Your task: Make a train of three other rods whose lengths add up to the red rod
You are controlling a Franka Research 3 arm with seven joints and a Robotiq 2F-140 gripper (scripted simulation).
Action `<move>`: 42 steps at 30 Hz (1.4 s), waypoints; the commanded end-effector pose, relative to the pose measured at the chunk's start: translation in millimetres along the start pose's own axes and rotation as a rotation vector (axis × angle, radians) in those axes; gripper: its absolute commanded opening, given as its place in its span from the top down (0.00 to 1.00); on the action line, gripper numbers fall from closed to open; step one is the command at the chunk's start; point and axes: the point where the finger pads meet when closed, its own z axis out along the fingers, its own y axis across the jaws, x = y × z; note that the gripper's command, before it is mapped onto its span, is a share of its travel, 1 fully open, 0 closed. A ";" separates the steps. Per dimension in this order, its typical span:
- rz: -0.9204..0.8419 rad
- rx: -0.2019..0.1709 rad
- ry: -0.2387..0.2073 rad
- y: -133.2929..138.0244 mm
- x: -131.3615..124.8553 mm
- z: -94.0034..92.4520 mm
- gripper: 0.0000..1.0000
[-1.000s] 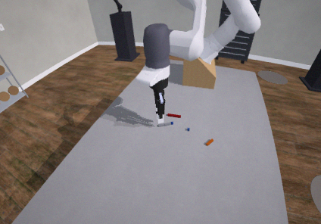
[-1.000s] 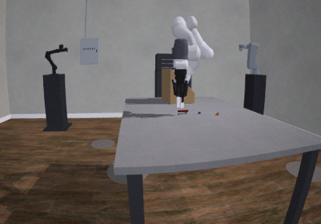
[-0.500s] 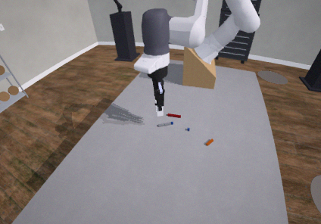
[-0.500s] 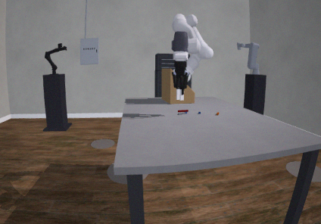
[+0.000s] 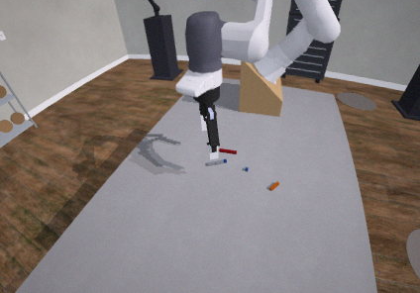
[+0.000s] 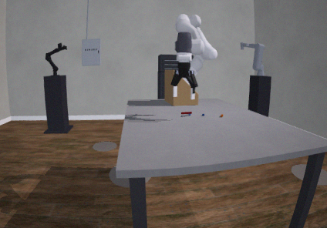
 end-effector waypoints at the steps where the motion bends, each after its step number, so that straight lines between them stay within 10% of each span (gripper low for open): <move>1: -0.006 -0.002 -0.005 0.3 -1.9 0.3 0.00; 42: -0.006 -0.002 -0.005 0.2 -1.5 -75.3 0.00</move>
